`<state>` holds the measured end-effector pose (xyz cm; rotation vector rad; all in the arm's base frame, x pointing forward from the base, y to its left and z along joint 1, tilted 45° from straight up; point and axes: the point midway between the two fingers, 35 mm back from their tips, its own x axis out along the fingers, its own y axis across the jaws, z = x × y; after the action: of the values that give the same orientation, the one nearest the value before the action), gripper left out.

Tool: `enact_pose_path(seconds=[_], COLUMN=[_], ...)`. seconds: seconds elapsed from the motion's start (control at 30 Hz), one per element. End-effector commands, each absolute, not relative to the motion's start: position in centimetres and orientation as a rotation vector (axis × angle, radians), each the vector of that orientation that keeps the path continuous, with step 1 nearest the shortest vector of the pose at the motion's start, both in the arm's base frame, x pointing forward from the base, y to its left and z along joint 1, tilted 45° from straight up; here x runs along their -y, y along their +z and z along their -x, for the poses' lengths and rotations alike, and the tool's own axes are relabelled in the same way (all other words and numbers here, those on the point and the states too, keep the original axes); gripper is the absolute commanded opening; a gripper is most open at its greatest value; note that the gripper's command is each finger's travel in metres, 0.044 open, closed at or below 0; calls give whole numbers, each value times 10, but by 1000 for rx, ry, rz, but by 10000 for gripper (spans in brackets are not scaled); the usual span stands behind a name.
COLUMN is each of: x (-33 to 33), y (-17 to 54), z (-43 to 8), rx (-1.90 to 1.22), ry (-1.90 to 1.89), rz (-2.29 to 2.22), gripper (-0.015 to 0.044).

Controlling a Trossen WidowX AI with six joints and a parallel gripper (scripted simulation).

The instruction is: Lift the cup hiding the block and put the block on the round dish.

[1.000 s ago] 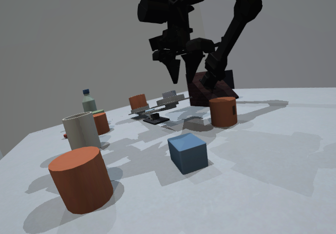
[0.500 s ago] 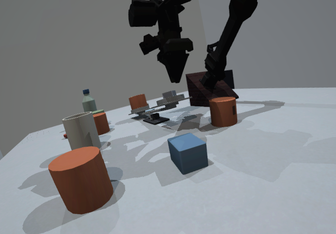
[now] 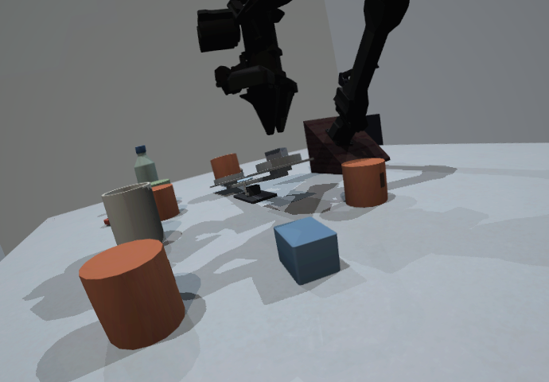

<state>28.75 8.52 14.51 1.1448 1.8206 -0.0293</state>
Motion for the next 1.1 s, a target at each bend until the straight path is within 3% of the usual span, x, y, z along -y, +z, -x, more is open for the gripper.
enact_pose_path(seconds=[0.0,1.07], x=[-81,-112], y=[144,112], z=[-291,-286], rx=[-1845,-1845], ry=[-119,-117], rz=[-1225,-1225], gripper=[260,260])
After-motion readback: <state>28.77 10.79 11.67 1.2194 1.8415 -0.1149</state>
